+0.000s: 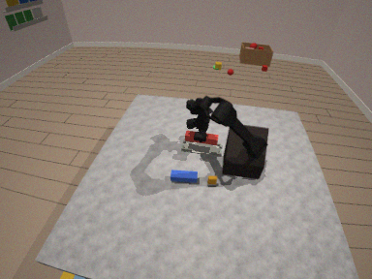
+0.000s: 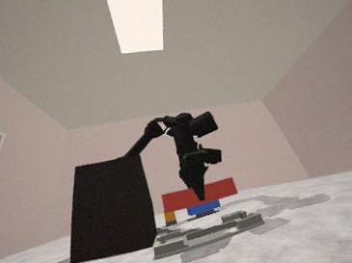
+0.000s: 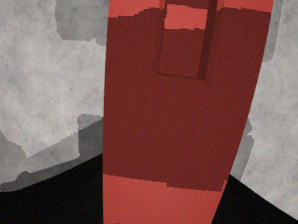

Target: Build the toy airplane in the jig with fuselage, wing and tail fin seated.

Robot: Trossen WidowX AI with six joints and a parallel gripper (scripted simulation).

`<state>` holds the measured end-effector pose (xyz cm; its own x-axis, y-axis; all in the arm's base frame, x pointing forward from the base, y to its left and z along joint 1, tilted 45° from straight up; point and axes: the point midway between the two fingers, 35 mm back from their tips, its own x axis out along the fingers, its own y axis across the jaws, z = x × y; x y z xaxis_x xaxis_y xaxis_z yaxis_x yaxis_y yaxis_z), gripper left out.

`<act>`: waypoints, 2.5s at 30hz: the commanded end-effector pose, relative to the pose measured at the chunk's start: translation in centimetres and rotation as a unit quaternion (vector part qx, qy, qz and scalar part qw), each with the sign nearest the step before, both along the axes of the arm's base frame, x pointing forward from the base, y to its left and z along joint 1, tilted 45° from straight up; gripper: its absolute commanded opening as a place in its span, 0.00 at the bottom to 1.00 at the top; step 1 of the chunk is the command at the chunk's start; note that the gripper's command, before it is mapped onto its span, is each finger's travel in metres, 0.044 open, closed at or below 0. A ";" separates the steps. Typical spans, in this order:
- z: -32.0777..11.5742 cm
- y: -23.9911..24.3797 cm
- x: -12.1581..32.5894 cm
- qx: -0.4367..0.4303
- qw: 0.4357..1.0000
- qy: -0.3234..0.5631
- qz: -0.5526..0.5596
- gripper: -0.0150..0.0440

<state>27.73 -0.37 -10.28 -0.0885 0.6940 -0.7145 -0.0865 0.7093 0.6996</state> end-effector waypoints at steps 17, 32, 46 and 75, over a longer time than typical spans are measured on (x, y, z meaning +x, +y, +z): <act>-1.6 -0.5 0.1 0.000 1.000 -0.004 0.000 0.59; -2.1 0.0 0.1 0.000 1.000 -0.004 0.000 0.59; -3.8 1.6 -0.1 0.000 1.000 -0.004 0.000 0.59; -4.4 2.1 0.0 -0.001 1.000 -0.007 0.003 0.74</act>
